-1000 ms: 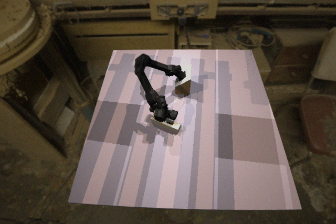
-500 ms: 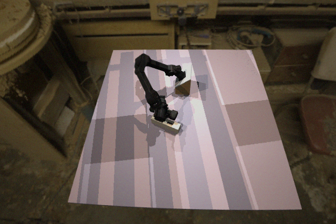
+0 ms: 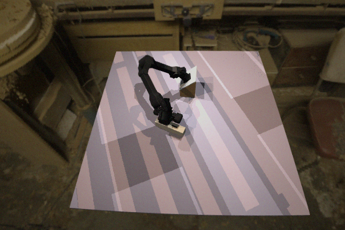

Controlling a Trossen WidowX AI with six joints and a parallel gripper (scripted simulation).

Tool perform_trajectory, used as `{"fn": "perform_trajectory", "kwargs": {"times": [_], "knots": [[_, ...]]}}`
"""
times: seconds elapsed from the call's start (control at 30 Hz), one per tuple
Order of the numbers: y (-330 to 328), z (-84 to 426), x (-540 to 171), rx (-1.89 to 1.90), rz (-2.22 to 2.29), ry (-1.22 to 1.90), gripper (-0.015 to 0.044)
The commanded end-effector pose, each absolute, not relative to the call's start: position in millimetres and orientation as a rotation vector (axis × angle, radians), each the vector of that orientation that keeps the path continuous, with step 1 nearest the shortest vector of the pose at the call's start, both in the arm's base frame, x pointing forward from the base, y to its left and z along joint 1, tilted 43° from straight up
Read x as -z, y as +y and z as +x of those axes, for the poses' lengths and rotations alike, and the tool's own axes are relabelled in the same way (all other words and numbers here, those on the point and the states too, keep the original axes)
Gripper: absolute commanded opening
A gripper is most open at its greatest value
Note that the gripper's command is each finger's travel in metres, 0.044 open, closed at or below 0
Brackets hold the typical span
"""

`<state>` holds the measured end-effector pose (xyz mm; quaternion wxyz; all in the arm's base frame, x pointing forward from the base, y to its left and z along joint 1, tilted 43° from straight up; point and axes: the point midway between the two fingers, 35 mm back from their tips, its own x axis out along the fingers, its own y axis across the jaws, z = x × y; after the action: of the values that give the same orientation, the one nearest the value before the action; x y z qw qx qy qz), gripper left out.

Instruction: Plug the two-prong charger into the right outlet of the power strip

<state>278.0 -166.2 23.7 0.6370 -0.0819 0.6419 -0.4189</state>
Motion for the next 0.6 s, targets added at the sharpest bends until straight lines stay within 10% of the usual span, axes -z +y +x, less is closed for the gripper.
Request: {"fn": "perform_trajectory", "kwargs": {"times": [0.0, 0.13, 0.57], "knots": [[-166.4, 278.8, -24.1, 0.957, -0.186, 1.463, 0.0000], [-166.4, 278.8, -24.1, 0.957, -0.186, 1.463, 0.0000], [-166.4, 278.8, -24.1, 0.957, -0.186, 1.463, 0.0341]]}}
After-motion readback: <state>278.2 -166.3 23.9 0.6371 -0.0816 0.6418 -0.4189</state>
